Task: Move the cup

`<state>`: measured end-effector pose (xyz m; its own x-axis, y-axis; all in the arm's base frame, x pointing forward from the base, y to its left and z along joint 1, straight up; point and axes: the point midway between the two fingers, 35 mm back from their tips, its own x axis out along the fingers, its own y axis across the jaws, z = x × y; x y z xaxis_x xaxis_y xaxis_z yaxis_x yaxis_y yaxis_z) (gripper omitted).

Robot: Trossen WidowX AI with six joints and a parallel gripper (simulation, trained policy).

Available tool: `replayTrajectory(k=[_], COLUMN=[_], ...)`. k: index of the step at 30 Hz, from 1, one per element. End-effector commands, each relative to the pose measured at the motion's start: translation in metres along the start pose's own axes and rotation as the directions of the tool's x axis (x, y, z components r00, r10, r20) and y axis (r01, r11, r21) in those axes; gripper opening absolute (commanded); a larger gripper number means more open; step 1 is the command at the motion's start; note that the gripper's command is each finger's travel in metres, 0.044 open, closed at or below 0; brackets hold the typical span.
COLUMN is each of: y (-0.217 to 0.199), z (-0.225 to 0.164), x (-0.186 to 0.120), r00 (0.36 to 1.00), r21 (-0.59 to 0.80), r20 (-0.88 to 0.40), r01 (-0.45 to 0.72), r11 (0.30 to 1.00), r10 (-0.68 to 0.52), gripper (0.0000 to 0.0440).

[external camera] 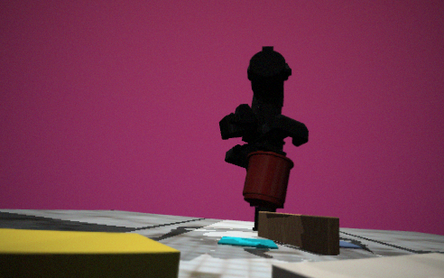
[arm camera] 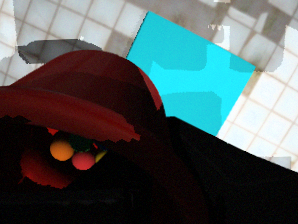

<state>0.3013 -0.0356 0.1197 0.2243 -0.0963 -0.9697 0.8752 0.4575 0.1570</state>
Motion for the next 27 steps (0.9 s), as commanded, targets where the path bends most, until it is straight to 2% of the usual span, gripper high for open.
replayTrajectory(k=[1, 17, 19, 22, 27], y=[-0.006, -0.037, -0.038, -0.035, -0.034], z=[0.001, -0.007, -0.006, -0.001, 0.000], x=[0.011, 0.044, 0.045, 0.042, 0.036], r00=[1.000, 0.997, 0.997, 0.999, 1.000], r21=[0.005, 0.047, 0.055, 0.071, 0.080], r20=[0.000, -0.025, -0.024, -0.010, -0.006], r01=[0.016, 0.077, 0.071, 0.041, 0.002], r11=[1.000, 0.996, 0.996, 0.997, 0.997], r10=[-0.016, -0.076, -0.070, -0.040, -0.002], gripper=[0.0001, 0.0035, 0.0063, 0.0135, 0.0155])
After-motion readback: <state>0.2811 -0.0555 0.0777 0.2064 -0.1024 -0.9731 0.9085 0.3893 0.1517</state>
